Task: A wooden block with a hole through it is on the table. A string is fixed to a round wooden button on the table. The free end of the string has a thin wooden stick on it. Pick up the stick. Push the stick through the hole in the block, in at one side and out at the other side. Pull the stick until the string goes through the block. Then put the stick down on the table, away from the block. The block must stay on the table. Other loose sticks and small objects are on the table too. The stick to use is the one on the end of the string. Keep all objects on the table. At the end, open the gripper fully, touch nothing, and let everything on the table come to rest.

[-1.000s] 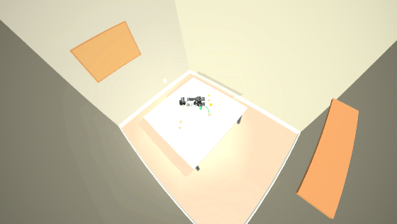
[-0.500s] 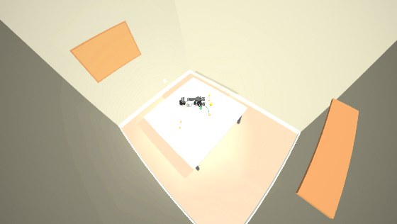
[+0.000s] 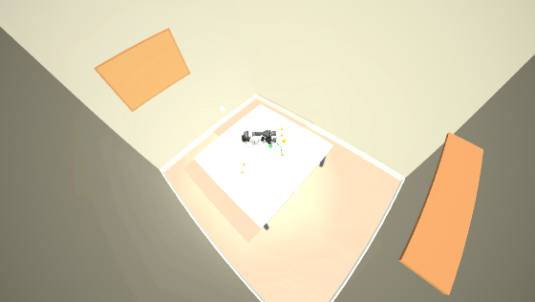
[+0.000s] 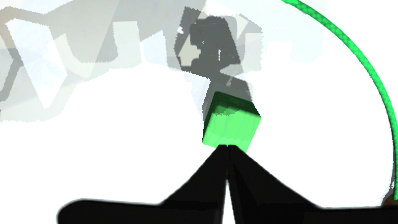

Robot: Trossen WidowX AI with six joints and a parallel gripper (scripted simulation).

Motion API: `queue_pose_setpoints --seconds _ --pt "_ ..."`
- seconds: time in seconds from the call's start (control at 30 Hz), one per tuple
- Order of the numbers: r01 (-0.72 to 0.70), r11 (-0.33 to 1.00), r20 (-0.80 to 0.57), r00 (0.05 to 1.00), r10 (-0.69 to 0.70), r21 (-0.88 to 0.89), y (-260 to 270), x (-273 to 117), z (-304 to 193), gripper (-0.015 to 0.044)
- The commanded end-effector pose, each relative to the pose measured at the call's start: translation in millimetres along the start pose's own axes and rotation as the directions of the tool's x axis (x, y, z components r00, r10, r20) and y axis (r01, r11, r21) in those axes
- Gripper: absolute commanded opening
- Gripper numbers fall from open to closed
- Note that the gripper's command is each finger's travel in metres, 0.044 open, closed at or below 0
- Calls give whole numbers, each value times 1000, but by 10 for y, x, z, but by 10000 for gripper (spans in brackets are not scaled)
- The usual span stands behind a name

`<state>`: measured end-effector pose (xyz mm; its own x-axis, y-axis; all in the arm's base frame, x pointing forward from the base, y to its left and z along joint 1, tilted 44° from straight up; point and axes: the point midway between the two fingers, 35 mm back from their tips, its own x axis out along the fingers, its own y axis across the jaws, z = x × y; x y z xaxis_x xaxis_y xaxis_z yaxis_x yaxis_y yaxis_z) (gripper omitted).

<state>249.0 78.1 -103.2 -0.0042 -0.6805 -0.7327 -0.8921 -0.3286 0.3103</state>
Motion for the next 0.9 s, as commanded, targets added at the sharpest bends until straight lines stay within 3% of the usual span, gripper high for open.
queue_pose_setpoints --seconds 0.0,0.07,0.17,0.3,0.43,0.53,0.87 --pt "0 1000 0 1000 0 -20 3 -2 15 26" --pt "3 984 4 1000 -2 -177 31 -13 137 79" --pt "8 854 9 1000 -5 -520 116 -29 411 157" --pt "9 509 9 1000 -3 -861 266 -29 749 263" --pt "2 133 2 1000 2 -991 418 -9 999 367" --pt "2 114 2 1000 2 -993 425 -7 1010 440" --pt "2 114 2 1000 2 -993 425 -7 1010 440"
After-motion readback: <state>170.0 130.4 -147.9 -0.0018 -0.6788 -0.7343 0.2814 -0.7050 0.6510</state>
